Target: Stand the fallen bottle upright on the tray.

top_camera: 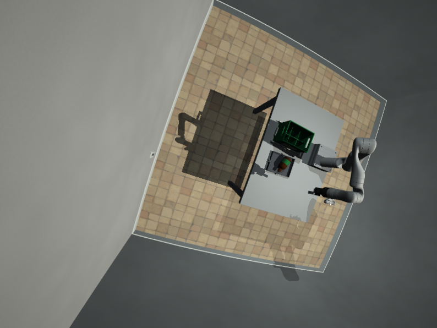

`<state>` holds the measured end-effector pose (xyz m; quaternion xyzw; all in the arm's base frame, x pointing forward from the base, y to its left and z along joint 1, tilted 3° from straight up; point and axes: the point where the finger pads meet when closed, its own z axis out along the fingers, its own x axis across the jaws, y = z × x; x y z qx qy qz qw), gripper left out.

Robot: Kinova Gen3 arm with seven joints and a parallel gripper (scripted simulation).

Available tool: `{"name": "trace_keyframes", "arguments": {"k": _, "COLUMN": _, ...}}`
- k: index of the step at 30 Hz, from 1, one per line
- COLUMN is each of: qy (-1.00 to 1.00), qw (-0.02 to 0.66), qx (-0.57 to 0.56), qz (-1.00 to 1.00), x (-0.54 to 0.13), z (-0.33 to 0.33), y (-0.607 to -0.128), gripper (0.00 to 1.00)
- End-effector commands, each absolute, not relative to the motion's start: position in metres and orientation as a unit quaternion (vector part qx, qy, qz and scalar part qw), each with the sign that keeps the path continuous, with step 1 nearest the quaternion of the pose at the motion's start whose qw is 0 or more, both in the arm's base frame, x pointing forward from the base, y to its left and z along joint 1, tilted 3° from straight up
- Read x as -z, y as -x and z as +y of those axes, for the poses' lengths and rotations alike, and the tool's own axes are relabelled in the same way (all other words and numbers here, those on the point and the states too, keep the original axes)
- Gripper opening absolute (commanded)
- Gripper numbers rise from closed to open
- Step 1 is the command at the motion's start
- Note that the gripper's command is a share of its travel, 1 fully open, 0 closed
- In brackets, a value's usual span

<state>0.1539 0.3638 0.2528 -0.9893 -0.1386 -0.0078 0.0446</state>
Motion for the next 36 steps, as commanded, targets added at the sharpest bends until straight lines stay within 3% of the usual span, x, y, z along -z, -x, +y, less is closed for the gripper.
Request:
{"name": "trace_keyframes", "arguments": {"k": 1, "qy": 0.995, "qw": 0.038, "qx": -0.003, "qz": -0.088, "x": -0.227, "z": 0.358, "y": -0.200, "gripper": 1.00}}
{"name": "trace_keyframes", "arguments": {"k": 13, "qy": 1.000, "qw": 0.019, "qx": 0.009, "qz": -0.017, "x": -0.183, "z": 0.337, "y": -0.270, "gripper": 1.00}}
{"name": "trace_keyframes", "arguments": {"k": 36, "qy": 1.000, "qw": 0.011, "qx": 0.013, "qz": 0.008, "x": -0.165, "z": 0.326, "y": -0.294, "gripper": 1.00}}
